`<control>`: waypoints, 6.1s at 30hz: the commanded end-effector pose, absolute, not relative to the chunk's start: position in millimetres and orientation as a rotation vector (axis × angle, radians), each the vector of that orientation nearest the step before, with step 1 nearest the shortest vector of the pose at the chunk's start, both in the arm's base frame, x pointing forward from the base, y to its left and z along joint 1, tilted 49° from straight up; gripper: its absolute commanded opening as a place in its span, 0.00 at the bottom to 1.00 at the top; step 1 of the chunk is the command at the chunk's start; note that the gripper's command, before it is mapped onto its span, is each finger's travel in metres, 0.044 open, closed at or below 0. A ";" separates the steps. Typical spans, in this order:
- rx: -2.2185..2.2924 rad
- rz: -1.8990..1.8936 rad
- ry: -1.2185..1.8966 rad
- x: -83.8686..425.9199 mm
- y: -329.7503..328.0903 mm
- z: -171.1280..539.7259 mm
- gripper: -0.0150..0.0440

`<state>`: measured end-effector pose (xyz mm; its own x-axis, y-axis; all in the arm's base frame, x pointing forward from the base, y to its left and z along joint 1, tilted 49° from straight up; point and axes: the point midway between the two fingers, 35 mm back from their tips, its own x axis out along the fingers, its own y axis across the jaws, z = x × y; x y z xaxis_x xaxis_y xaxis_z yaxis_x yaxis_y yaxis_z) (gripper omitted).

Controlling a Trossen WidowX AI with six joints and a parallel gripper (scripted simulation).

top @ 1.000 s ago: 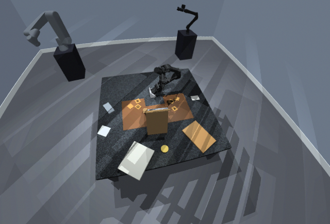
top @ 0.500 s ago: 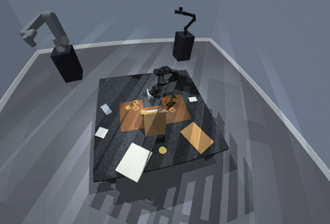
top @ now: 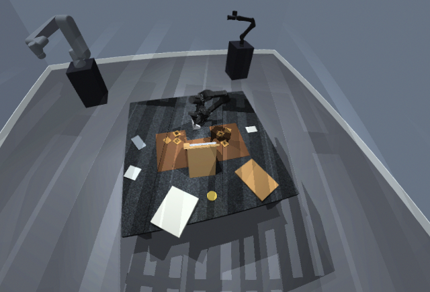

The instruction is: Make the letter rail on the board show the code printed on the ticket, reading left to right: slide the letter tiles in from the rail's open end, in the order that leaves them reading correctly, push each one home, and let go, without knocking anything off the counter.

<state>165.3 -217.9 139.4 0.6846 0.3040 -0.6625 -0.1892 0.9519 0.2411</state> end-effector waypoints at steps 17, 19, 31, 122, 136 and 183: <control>1.667 -0.404 1.279 154.1 -224.3 -7.9 0.83; 1.760 -0.478 1.310 152.3 -221.9 -18.0 0.83; 2.270 -1.097 1.424 140.0 -206.6 -76.2 0.83; 2.517 -1.664 1.398 140.5 -159.1 -153.7 0.83; 2.517 -1.664 1.398 140.6 -158.8 -154.0 0.72; 2.516 -1.665 1.398 137.2 -175.3 -135.7 0.25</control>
<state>137.7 -173.1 -137.3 0.1561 0.7239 -0.6720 0.5343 -0.6341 -0.5590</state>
